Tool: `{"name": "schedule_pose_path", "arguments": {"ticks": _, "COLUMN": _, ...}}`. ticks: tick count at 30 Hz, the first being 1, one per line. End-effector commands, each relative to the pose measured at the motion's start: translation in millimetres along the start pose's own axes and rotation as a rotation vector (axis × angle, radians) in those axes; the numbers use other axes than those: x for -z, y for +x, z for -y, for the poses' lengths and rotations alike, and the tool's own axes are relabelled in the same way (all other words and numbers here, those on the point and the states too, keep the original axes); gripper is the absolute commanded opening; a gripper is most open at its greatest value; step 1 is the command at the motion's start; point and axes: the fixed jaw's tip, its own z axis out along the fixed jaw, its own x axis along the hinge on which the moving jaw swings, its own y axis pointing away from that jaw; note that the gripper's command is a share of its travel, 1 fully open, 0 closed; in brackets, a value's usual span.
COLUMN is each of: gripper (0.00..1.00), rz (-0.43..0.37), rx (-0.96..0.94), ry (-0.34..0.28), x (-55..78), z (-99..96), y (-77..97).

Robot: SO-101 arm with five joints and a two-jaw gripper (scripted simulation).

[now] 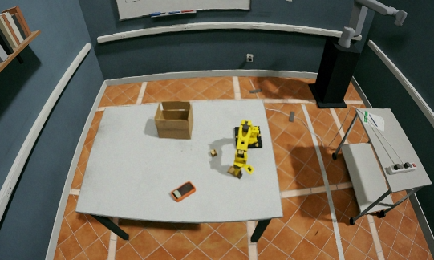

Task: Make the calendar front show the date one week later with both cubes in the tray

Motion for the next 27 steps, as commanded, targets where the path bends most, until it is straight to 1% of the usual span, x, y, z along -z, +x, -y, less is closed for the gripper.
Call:
{"name": "schedule_pose_path", "arguments": {"ticks": 1, "gripper": 0.18, "rz": -0.006, "rx": 0.003, "ry": -0.022, "x": -5.2, "z": -4.6, "y": -0.8}}
{"name": "schedule_pose_path", "arguments": {"ticks": 10, "gripper": 0.26, "rz": -0.006, "rx": 0.003, "ry": -0.022, "x": -5.2, "z": -4.6, "y": -0.8}}
{"name": "schedule_pose_path", "arguments": {"ticks": 12, "gripper": 0.26, "rz": -0.006, "rx": 0.003, "ry": -0.022, "x": -5.2, "z": -4.6, "y": -0.8}}
{"name": "schedule_pose_path", "arguments": {"ticks": 19, "gripper": 0.33, "rz": -0.006, "rx": 0.003, "ry": -0.022, "x": -5.2, "z": -4.6, "y": -0.8}}
{"name": "schedule_pose_path", "arguments": {"ticks": 27, "gripper": 0.36, "rz": -0.006, "rx": 0.003, "ry": -0.022, "x": -5.2, "z": -4.6, "y": -0.8}}
